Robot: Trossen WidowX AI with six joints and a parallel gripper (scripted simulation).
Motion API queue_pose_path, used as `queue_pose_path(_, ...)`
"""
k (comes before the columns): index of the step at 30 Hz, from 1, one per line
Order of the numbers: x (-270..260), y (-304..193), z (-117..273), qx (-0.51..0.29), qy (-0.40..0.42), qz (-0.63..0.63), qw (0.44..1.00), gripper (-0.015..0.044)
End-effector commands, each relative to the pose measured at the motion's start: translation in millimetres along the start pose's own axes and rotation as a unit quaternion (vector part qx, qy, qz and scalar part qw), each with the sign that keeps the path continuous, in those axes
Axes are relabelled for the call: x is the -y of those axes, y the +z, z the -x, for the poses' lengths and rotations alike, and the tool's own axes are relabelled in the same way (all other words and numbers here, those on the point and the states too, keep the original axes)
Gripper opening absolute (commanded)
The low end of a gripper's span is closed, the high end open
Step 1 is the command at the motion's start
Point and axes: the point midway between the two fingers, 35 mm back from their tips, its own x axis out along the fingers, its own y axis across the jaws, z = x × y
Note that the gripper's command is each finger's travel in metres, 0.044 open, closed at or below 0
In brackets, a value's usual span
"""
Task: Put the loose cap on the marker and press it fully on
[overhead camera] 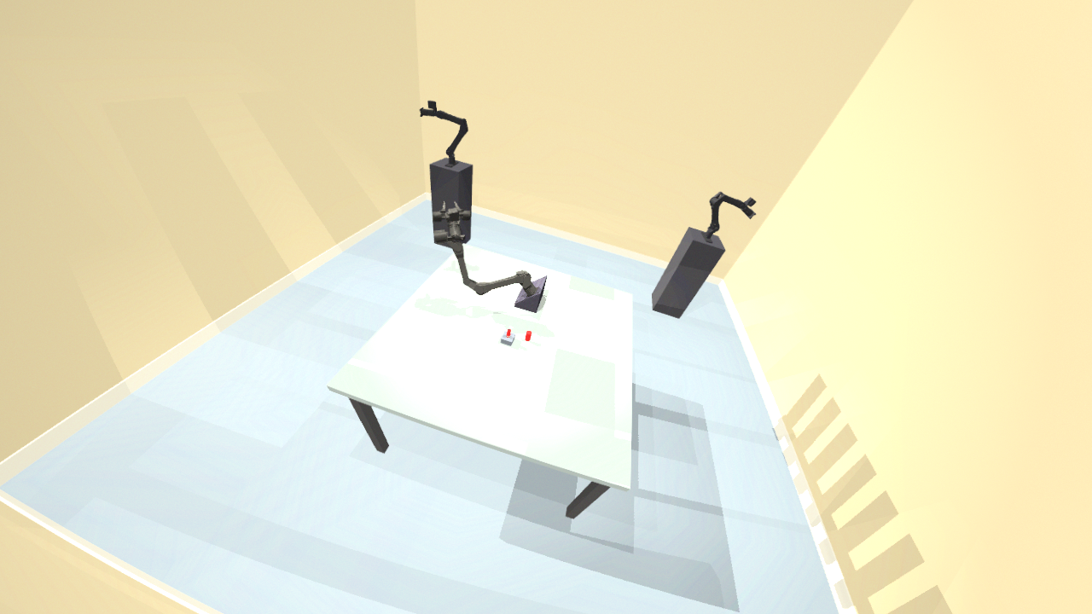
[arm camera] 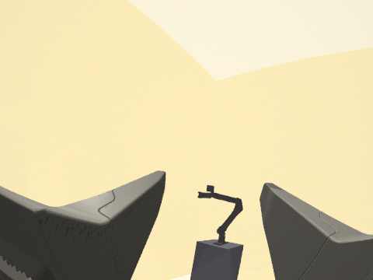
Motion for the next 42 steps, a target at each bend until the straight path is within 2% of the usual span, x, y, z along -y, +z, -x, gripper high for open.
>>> queue_pose_path(1,56.7,33.3,-23.4,0.064,-0.079,0.044,0.994,0.0243)
queue_pose_path(9,165.5,113.1,-31.4,0.179,-0.245,0.126,0.944,0.0243)
queue_pose_path(17,260.2,197.9,13.9,0.269,-0.419,0.191,0.846,0.0243)
queue_pose_path(26,335.9,278.2,121.1,0.329,-0.612,0.224,0.683,0.0243)
queue_pose_path(30,353.4,298.9,168.6,0.330,-0.669,0.221,0.628,0.0243)
queue_pose_path(36,371.9,318.7,251.8,0.333,-0.763,0.196,0.518,0.0243)
queue_pose_path(42,375.4,312.4,356.6,0.348,-0.840,0.113,0.402,0.0243)
